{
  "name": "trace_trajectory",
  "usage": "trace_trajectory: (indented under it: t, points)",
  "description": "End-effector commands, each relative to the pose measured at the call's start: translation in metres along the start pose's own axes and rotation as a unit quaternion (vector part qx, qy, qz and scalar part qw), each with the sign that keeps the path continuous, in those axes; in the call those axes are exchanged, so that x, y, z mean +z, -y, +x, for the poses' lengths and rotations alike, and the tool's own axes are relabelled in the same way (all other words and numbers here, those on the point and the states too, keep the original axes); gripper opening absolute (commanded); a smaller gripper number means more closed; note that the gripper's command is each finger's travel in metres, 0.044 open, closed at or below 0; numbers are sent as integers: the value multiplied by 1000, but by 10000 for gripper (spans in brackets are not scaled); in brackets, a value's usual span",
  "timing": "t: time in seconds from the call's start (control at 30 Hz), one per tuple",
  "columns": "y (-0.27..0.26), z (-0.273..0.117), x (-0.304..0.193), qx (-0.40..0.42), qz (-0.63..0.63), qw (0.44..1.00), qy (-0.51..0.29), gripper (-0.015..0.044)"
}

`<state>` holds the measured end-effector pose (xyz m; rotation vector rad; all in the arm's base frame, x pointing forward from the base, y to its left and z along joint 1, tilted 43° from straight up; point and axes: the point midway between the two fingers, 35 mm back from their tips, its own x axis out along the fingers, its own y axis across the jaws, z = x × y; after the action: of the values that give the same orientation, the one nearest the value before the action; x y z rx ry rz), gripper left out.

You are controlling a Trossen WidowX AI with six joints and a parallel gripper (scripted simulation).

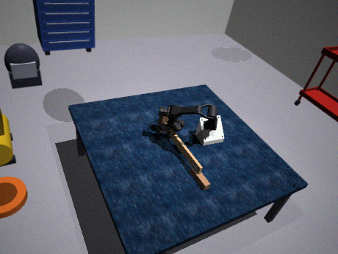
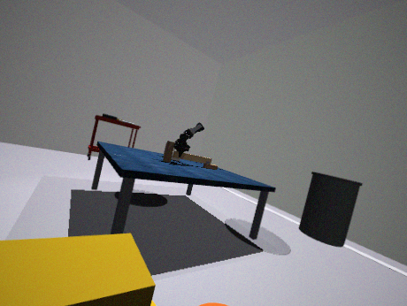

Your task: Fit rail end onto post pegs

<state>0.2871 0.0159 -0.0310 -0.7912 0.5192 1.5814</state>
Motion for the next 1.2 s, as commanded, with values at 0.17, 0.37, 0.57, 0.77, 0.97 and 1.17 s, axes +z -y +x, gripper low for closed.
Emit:
trace_trajectory:
  t: [0.17,0.37,0.57,0.77,0.97,1.17]
  points:
    - [1,-2,-4,-2,-1,1000,-1,0]
    - [1,-2,-6,-2,-1,1000,-1,0]
    - [1,-2,-8,-3,-1,1000,-1,0]
    - [1,-2,-10,-3,-1,1000,-1,0]
    - [1,-1,-12,-3,-1,1000,-1,0]
    - [1,-2,-14,-3,-1,1000,-1,0]
